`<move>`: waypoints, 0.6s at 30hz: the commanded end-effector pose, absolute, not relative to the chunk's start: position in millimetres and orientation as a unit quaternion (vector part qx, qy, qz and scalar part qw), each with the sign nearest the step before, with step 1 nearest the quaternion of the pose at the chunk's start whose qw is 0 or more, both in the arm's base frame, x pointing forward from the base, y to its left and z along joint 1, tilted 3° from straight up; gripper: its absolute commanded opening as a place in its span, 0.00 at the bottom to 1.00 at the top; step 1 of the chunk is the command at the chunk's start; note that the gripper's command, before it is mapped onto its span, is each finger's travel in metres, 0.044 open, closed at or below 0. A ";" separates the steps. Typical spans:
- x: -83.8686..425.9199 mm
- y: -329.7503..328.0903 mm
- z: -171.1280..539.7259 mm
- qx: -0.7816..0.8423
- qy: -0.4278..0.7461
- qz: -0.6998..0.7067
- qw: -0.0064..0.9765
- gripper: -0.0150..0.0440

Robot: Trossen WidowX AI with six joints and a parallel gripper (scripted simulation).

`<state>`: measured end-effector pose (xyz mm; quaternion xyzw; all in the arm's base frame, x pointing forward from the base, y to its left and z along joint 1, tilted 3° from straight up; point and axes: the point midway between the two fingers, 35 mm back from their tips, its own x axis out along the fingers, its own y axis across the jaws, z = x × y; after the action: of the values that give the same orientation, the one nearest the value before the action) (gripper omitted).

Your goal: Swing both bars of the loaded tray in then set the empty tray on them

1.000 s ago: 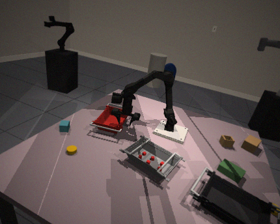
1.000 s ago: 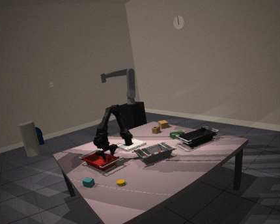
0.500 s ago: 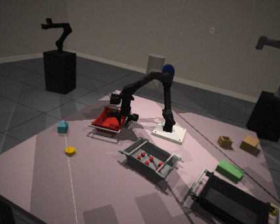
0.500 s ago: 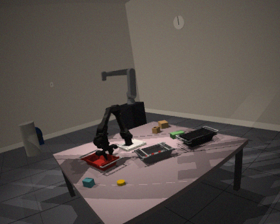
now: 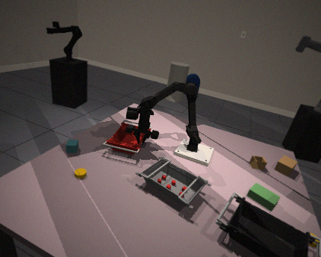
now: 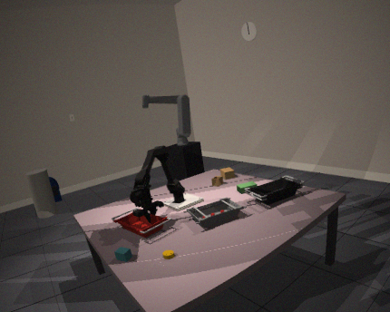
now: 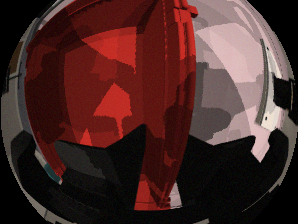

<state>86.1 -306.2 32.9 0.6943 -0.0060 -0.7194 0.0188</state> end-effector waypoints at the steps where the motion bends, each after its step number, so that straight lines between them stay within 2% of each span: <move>1: 85.2 -304.1 31.9 0.693 -0.003 -0.721 0.015 0.33; 8: 85.6 -304.7 37.1 0.693 -0.003 -0.721 0.015 0.25; 18: 88.2 -305.2 87.4 0.693 -0.003 -0.721 0.015 0.25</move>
<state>87.1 -306.1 65.5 0.6917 -0.0010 -0.7221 0.0147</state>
